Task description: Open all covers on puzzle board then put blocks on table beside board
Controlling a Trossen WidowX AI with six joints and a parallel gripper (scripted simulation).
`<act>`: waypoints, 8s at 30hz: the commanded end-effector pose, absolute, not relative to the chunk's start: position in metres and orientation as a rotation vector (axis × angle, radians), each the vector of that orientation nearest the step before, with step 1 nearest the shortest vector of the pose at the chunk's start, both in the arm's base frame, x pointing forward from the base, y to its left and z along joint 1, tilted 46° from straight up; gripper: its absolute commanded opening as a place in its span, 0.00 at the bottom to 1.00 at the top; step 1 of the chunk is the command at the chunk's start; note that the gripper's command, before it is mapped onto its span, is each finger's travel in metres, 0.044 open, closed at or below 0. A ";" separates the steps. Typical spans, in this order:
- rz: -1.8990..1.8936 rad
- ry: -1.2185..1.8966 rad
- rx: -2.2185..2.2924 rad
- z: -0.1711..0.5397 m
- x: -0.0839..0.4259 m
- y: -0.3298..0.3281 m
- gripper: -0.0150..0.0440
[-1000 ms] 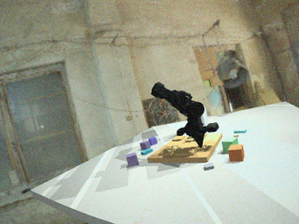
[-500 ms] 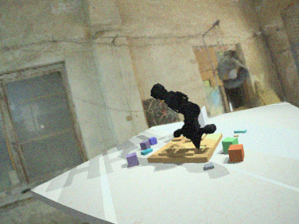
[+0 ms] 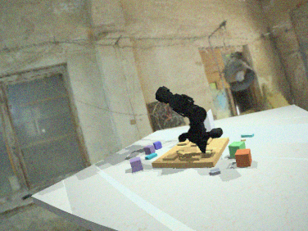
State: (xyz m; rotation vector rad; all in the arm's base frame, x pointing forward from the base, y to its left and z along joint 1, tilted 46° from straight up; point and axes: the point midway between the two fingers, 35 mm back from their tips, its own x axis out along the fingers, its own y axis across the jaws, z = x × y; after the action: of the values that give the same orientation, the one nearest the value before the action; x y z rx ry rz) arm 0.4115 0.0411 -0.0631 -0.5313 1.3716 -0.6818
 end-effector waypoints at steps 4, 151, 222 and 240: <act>-0.695 1.351 -0.519 -0.063 0.420 0.035 0.25; -0.693 1.354 -0.518 -0.065 0.381 0.053 0.50; -0.692 1.353 -0.514 -0.059 0.380 0.061 0.39; -0.691 1.355 -0.516 -0.041 0.378 0.080 0.39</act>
State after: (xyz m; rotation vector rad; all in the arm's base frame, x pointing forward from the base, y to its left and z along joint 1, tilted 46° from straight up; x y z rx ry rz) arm 0.3782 0.0756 -0.0455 -0.5255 1.3538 -0.6887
